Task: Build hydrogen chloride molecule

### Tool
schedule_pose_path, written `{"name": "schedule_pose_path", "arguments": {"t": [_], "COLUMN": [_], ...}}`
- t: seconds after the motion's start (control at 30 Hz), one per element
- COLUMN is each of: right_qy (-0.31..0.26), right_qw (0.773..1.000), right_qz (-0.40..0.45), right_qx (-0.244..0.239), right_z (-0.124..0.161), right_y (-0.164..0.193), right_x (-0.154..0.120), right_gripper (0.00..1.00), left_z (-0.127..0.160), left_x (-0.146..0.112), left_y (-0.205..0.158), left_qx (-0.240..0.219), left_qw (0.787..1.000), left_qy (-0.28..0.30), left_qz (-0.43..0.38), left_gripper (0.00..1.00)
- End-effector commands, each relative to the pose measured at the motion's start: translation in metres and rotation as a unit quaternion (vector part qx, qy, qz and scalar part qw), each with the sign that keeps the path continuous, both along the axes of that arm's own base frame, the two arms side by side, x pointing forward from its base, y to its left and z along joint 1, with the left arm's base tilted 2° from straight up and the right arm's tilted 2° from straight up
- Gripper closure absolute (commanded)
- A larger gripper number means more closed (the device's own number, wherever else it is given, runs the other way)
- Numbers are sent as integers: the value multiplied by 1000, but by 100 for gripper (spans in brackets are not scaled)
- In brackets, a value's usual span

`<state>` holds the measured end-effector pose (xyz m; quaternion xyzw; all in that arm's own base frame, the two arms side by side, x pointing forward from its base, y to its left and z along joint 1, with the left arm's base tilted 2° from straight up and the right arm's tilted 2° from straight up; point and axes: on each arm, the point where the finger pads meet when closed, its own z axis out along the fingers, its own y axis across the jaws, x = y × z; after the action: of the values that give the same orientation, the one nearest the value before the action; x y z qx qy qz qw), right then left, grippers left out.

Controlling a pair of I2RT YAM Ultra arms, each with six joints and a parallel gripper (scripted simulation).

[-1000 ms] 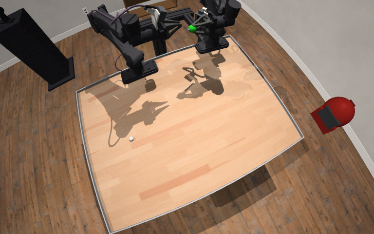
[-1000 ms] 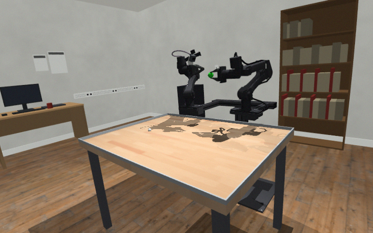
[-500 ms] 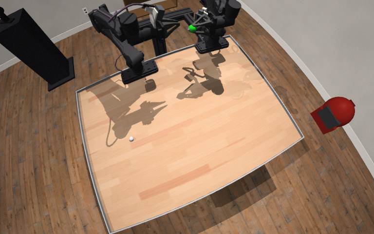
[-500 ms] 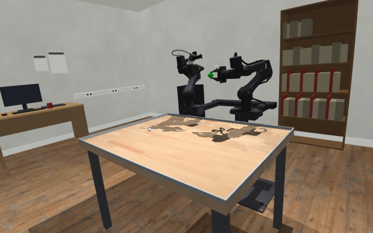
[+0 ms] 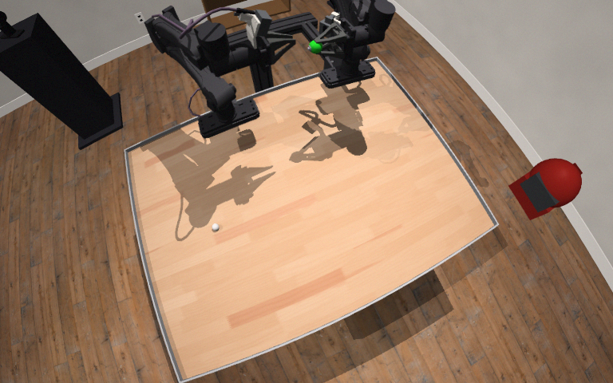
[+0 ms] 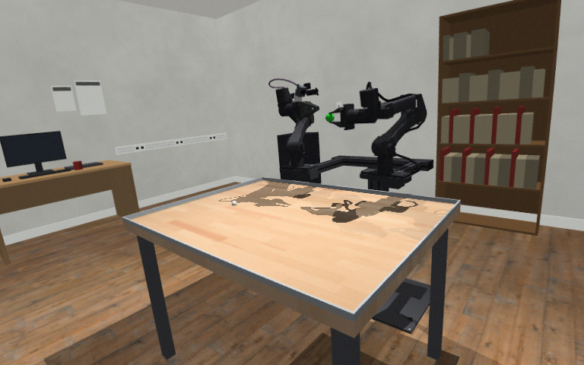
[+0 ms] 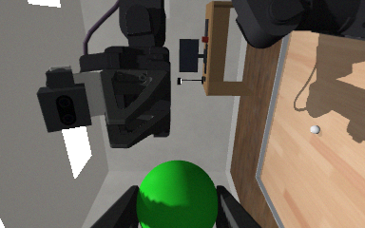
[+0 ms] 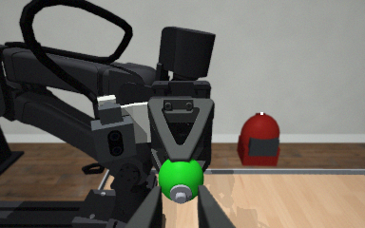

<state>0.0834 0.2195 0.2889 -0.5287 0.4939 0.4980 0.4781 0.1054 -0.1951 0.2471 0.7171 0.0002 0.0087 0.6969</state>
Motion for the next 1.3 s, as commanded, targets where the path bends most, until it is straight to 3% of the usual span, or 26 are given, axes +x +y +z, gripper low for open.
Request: {"name": "schedule_pose_path", "arguments": {"t": [0.0, 0.7, 0.9, 1.1, 1.17, 1.27], "right_qy": [-32, -32, -32, -32, -32, -32], "right_qw": [999, 999, 999, 999, 999, 999], "right_qz": [-2, -2, -2, -2, -2, -2], "right_qx": [12, 12, 12, 12, 12, 12], "right_z": [17, 17, 17, 17, 17, 17], "right_y": [-3, -3, -3, -3, -3, -3], "right_x": [-4, -4, -4, -4, -4, -4], "right_gripper": [82, 82, 82, 82, 82, 82], "left_z": [14, 14, 2, -7, -7, -12], "left_x": [-6, -5, 22, 53, 53, 67], "left_y": [0, -1, -3, -2, -2, -1], "left_qx": [-3, -3, 16, 38, 38, 48], "left_qw": [1000, 1000, 994, 968, 968, 950], "left_qy": [-19, -13, 96, 223, 223, 275], "left_qz": [-9, -7, 41, 108, 108, 137], "left_gripper": [100, 100, 100, 100, 100, 100]}}
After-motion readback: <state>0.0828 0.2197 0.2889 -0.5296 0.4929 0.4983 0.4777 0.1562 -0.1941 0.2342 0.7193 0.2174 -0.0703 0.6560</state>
